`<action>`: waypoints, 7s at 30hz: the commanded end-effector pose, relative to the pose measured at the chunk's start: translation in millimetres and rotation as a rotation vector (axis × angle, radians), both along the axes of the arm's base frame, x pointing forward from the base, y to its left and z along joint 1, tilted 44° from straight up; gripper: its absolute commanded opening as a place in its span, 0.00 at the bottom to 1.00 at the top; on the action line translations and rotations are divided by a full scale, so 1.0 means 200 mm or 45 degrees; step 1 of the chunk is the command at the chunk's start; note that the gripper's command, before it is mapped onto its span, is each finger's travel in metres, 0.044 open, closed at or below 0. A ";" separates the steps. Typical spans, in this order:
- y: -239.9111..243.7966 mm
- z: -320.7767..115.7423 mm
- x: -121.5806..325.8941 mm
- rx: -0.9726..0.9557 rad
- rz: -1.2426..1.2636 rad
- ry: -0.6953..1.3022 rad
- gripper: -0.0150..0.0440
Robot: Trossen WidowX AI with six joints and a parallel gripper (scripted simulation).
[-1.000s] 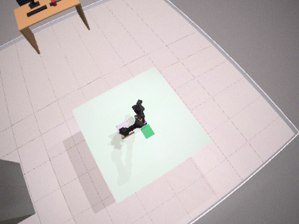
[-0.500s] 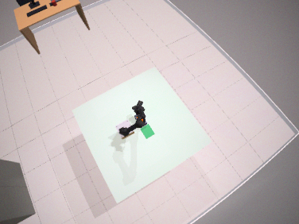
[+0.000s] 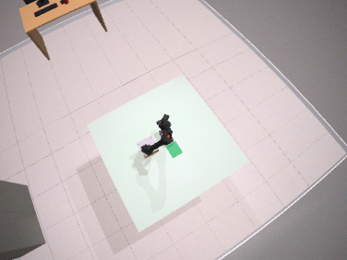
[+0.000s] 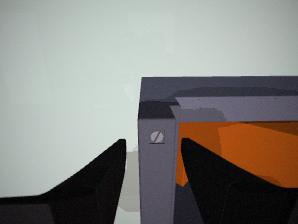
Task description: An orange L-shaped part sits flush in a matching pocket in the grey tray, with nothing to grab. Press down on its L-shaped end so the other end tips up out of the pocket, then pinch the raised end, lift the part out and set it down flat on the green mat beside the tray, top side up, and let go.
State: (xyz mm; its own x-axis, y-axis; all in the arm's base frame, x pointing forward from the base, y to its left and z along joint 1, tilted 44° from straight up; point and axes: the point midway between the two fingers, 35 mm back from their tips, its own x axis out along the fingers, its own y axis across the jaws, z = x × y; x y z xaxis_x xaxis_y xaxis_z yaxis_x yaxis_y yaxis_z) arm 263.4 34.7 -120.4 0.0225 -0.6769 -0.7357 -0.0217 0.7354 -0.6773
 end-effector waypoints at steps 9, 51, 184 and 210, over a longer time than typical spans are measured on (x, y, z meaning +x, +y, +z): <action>0.00 0.00 0.00 0.001 0.001 -0.001 0.56; 0.34 0.38 -0.01 -0.007 -0.001 0.014 0.56; -0.12 0.44 0.06 0.030 -1.472 -1.353 0.25; 0.02 0.58 0.05 0.030 -1.471 -1.351 0.25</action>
